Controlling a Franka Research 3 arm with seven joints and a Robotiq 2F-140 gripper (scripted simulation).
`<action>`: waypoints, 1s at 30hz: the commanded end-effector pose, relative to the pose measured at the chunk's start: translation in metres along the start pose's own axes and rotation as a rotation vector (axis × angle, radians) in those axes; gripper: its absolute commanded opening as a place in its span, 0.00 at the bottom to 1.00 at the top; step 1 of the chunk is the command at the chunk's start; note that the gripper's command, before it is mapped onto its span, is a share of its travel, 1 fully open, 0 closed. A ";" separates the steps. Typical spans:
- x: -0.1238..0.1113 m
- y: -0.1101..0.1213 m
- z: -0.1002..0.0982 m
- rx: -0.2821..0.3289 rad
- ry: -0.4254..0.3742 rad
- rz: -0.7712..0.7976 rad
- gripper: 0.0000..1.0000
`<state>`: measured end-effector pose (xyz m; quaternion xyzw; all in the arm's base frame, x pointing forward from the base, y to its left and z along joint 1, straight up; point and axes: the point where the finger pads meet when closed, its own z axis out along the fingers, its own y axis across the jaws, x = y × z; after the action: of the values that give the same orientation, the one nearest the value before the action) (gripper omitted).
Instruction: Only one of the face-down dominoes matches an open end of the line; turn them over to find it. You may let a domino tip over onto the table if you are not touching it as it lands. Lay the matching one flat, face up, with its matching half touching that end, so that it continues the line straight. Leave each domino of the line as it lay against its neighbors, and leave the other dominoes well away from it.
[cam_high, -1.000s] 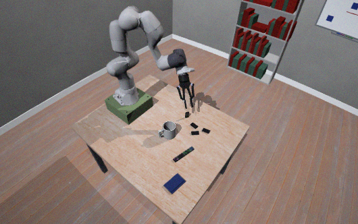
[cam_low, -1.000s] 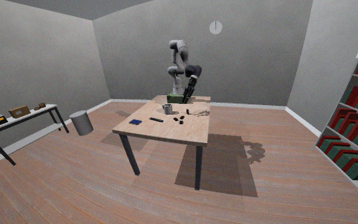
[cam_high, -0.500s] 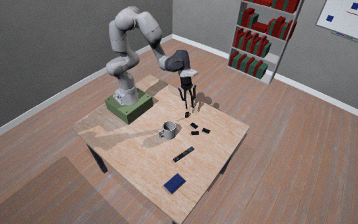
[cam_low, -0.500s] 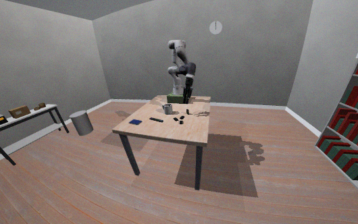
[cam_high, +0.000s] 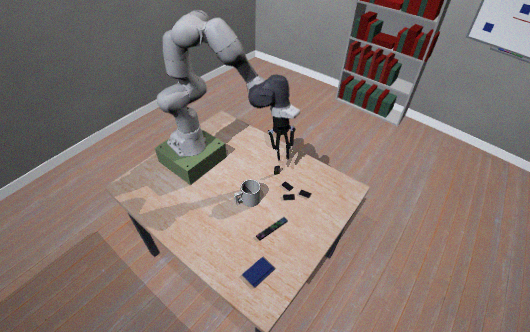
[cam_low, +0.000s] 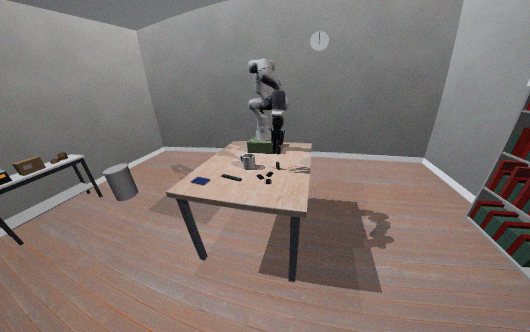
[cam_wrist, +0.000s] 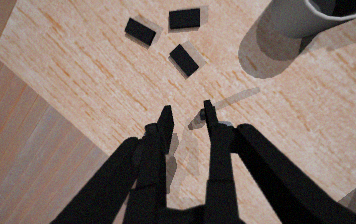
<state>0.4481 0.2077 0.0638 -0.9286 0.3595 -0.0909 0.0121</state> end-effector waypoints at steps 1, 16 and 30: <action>0.000 0.008 0.002 -0.043 -0.166 -0.220 0.34; 0.001 0.008 0.002 -0.080 -0.313 -0.404 0.34; 0.001 0.008 0.002 -0.080 -0.314 -0.408 0.34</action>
<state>0.4460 0.2013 0.0611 -0.9784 0.1969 0.0622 0.0094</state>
